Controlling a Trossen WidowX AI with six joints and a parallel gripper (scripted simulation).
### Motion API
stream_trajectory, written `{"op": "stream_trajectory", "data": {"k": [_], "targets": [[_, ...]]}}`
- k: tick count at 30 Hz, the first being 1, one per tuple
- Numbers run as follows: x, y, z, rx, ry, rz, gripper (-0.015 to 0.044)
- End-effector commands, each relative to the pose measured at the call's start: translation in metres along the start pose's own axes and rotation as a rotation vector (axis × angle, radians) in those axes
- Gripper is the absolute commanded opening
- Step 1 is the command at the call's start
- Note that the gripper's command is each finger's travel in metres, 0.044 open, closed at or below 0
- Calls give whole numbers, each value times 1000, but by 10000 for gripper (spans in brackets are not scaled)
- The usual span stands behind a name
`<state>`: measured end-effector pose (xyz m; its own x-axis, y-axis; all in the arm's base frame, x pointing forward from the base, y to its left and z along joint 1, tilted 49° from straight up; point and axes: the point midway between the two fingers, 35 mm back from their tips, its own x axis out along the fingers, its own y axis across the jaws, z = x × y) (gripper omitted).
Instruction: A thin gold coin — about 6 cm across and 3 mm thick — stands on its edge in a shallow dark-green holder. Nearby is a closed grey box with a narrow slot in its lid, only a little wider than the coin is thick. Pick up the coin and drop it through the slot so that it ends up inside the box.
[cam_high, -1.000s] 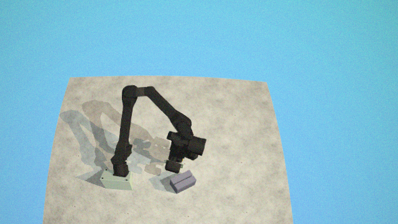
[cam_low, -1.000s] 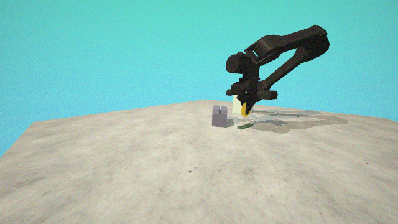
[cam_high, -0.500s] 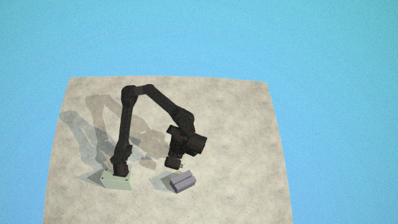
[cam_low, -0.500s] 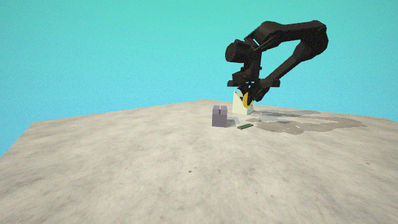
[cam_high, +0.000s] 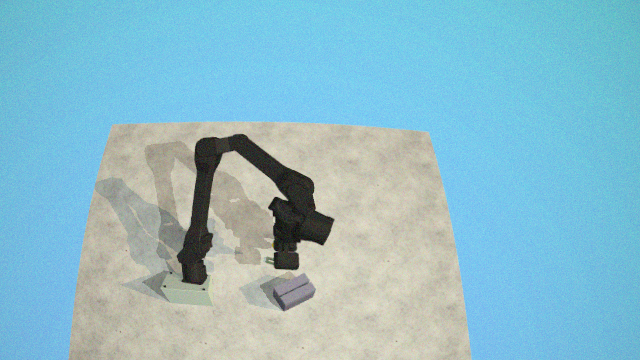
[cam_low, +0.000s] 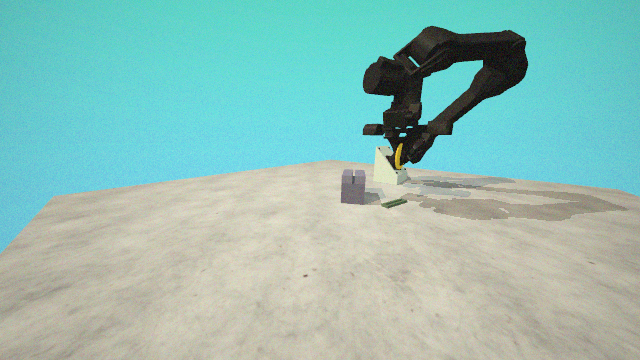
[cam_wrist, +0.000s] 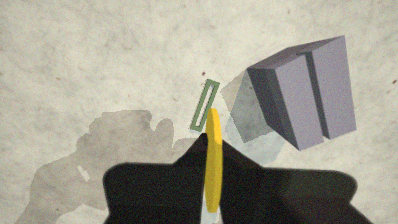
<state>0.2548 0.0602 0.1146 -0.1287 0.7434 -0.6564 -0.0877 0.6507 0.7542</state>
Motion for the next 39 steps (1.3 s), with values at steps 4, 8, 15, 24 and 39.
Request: {"op": "stream_trajectory", "data": {"k": [4, 8, 15, 24, 39], "targets": [[-1, 3, 3, -226, 0, -2, 0], [-1, 5, 4, -365, 0, -2, 0], [-1, 6, 6, -520, 0, -2, 0], [-2, -7, 11, -520, 0, -5, 0], [-3, -44, 22, -520, 0, -9, 0]]}}
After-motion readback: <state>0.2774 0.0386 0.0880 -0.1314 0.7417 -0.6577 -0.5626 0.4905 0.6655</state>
